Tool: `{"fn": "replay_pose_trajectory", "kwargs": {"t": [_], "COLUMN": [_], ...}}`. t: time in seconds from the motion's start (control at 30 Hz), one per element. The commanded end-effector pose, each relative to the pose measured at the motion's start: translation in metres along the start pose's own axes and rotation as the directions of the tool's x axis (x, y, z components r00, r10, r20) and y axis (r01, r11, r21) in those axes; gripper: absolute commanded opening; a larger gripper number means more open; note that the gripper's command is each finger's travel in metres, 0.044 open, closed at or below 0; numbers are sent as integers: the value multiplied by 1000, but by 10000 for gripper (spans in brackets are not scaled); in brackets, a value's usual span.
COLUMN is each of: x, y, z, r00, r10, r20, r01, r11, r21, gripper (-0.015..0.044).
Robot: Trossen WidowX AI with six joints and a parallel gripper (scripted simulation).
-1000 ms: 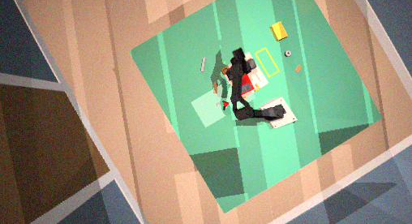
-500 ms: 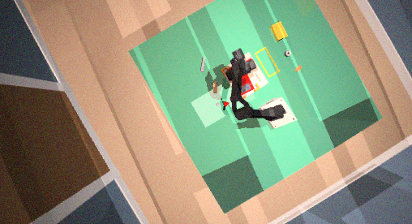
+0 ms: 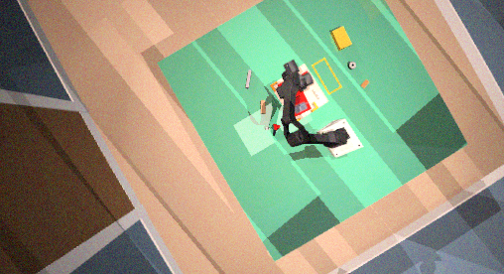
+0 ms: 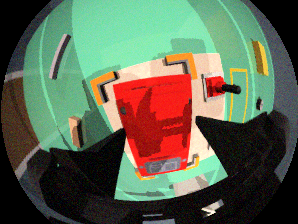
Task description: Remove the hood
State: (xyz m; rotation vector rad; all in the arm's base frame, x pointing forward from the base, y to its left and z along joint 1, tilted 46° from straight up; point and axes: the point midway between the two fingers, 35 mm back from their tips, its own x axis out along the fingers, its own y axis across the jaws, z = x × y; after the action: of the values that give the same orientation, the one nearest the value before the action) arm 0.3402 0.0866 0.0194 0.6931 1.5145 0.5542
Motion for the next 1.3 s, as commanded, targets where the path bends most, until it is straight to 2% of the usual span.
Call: {"fn": "replay_pose_trajectory", "kwargs": {"t": [0.0,0.8,0.9,1.23,1.27], "x": [4,15,12,12,12], "y": [1,1,0,0,0], "z": [-2,-2,0,0,0], "r00": [1000,1000,1000,1000,1000], "r10": [4,5,1,1,1], "r20": [-7,-8,-1,-1,-1], "r01": [-4,-5,-1,-1,-1], "r11": [1000,1000,1000,1000,1000], "r21": [3,3,0,0,0], "gripper": [440,440,361,295,268]}}
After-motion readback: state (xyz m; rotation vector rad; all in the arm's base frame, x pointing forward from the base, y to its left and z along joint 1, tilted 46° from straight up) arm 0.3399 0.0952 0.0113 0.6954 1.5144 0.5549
